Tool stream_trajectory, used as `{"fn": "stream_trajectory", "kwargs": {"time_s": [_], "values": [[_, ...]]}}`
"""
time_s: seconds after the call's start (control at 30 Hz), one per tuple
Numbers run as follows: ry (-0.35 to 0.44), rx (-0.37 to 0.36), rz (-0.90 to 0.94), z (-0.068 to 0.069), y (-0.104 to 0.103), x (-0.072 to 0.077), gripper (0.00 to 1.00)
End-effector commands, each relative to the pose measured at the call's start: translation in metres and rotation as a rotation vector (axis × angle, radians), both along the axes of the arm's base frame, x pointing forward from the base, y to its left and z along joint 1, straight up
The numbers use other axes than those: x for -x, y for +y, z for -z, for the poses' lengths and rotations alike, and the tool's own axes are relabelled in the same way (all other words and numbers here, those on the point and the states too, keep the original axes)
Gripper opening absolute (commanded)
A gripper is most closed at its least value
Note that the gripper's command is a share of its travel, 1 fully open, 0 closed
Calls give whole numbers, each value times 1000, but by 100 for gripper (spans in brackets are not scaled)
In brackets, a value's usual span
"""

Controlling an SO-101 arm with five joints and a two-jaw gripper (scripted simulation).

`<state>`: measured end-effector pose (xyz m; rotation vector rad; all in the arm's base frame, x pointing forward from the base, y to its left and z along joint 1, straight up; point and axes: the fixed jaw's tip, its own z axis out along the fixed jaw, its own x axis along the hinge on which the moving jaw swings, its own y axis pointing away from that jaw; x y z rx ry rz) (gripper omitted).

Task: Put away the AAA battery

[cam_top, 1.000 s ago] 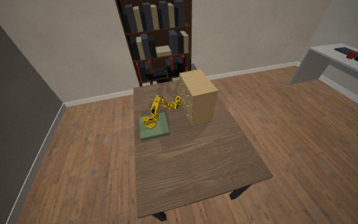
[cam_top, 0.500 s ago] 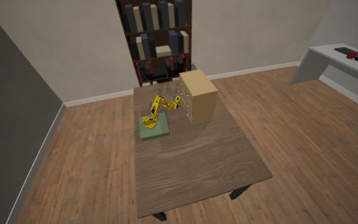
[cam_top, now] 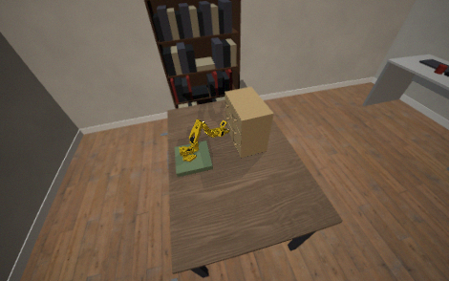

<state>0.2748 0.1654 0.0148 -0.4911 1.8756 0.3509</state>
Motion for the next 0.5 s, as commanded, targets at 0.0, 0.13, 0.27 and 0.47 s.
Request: {"fn": "stream_trajectory", "kwargs": {"time_s": [0.0,0.13,0.27,0.47], "values": [[-4,-2,2,-2,0,0,17],[-4,-2,2,-2,0,0,19],[-4,-2,2,-2,0,0,21],[-6,1,-18,-1,0,11,21]]}}
